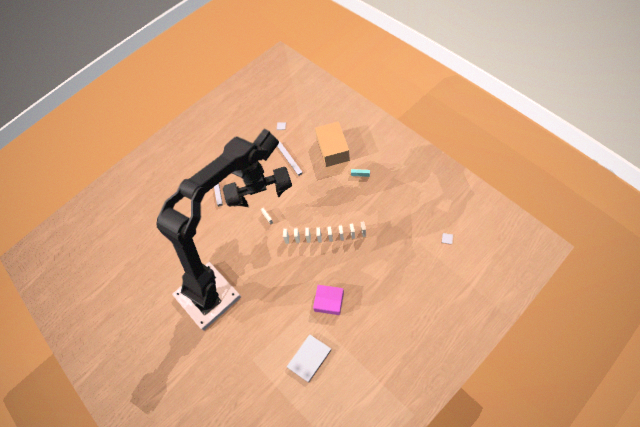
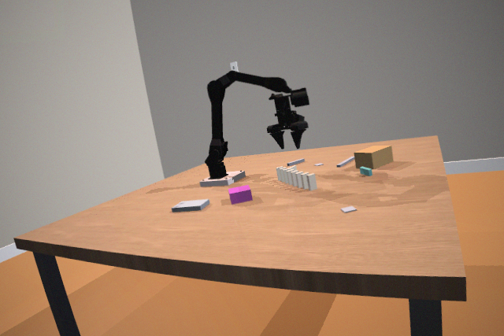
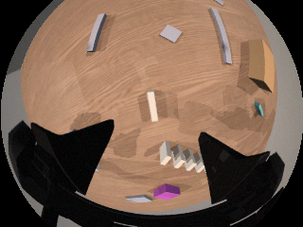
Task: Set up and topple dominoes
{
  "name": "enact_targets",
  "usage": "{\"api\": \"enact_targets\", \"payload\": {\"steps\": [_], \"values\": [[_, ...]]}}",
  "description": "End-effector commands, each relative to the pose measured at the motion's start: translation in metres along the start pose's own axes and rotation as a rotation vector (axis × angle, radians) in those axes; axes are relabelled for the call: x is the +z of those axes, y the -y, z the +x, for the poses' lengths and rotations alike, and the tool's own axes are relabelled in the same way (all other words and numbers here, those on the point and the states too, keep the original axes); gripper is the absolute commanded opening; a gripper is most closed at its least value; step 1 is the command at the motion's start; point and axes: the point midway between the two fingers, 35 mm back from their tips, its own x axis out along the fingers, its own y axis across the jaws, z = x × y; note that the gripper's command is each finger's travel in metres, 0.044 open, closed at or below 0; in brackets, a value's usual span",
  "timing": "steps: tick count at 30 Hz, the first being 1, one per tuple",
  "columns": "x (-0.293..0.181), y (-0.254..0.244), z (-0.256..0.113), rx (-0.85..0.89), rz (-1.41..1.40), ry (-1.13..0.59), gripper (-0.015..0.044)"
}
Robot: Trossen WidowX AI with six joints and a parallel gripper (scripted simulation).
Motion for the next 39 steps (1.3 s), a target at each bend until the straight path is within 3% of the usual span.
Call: {"api": "enact_targets", "payload": {"steps": [1, 10, 18, 37, 39], "values": [[0.013, -0.011, 0.013, 0.009, -0.297, -0.001, 0.0440], [0.013, -0.011, 0.015, 0.009, -0.297, -0.001, 0.0440], [0.014, -0.012, 0.077, 0.010, -0.297, -0.001, 0.0440], [0.016, -0.013, 0.093, 0.010, -0.297, -0.001, 0.0440], [0.016, -0.013, 0.093, 0.010, -0.297, -0.001, 0.0387]]}}
